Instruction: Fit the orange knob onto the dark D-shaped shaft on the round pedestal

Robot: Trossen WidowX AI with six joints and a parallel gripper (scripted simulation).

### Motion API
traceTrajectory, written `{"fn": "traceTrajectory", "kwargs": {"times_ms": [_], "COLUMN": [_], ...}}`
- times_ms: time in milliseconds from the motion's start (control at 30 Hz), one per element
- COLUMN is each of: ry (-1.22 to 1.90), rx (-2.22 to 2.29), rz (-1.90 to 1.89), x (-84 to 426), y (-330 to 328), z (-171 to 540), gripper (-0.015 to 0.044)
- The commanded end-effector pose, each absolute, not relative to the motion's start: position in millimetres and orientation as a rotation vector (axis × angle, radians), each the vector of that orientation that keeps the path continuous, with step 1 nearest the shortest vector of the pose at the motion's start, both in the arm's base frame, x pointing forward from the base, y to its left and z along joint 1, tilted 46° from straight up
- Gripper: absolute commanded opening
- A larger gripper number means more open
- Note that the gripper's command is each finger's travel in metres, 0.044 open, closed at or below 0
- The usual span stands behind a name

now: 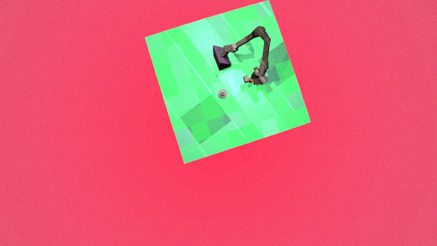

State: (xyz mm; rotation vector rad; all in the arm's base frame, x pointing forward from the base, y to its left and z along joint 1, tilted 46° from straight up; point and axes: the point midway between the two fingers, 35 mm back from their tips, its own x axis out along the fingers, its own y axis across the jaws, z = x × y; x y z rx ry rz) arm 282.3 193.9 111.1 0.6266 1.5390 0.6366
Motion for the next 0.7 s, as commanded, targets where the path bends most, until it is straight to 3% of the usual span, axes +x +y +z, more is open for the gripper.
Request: {"fn": "traceTrajectory", "kwargs": {"times_ms": [0, 467, 667], "ry": [1.544, 1.543, 1.543], "rx": [0.628, 0.631, 0.631], "rz": [0.628, 0.629, 0.629], "x": [281.0, 278.0, 278.0], "y": [198.6, 213.0, 213.0], "z": [103.8, 90.8, 90.8], "gripper": [0.044, 0.044, 0.0282]}}
